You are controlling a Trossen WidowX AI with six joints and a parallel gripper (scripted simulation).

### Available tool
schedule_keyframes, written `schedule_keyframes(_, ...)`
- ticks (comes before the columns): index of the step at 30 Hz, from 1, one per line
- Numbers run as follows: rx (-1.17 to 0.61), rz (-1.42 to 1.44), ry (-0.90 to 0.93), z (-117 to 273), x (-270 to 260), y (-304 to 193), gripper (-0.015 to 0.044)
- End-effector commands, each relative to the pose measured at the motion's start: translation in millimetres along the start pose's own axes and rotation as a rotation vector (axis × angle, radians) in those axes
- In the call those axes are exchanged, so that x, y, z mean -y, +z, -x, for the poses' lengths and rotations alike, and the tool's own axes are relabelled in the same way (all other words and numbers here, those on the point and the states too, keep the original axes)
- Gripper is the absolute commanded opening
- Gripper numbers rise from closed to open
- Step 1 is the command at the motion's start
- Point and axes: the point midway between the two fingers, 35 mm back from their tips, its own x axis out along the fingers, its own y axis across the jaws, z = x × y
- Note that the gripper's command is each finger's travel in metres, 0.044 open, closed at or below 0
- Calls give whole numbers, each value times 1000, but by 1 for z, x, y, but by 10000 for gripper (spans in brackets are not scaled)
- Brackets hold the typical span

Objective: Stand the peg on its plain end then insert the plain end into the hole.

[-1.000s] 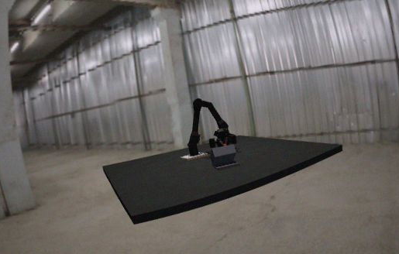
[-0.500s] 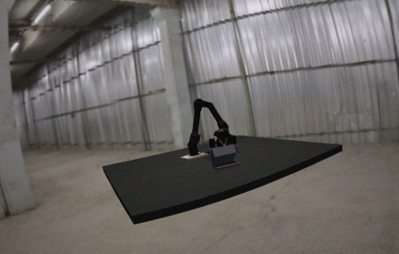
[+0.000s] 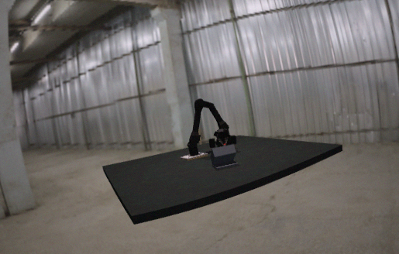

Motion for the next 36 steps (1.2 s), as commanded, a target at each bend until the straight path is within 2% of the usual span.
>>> schedule_keyframes(1,-1,0,0,1,0,-2,50)
schedule_keyframes(36,37,24,22,7,0,-4,50)
